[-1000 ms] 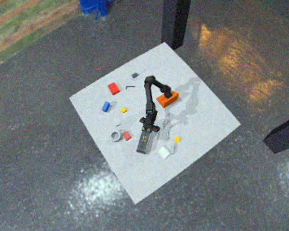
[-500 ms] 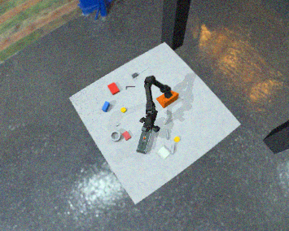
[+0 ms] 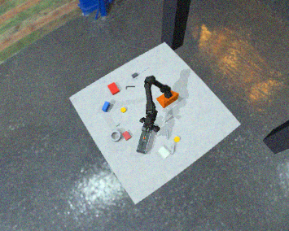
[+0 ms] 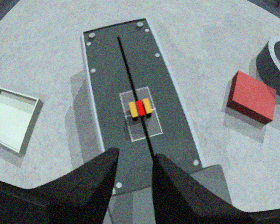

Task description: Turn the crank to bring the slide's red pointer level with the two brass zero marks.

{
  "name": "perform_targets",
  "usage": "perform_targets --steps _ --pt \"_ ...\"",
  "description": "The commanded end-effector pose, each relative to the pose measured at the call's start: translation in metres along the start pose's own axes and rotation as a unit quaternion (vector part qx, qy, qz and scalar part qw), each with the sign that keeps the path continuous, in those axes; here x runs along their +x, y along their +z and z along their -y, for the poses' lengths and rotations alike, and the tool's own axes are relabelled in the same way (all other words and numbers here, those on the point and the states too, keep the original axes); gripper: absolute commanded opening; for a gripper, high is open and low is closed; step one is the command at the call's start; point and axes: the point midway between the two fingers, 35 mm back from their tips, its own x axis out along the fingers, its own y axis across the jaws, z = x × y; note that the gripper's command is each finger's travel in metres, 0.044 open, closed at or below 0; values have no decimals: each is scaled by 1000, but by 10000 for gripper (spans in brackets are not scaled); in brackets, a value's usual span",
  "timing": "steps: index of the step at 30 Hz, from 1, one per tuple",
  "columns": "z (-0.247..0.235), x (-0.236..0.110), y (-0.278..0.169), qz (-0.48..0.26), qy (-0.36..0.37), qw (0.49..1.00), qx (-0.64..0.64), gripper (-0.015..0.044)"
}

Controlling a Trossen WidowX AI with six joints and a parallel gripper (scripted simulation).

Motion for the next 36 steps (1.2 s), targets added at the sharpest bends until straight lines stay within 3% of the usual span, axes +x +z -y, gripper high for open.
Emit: perform_targets --steps 1,10,12,29,36 --pt "0 0 0 0 0 1000 0 184" --pt "0 0 0 0 0 1000 0 420" --pt "0 0 0 0 0 1000 0 440" --pt "0 0 0 0 0 1000 0 0" --pt "0 0 0 0 0 1000 0 0"
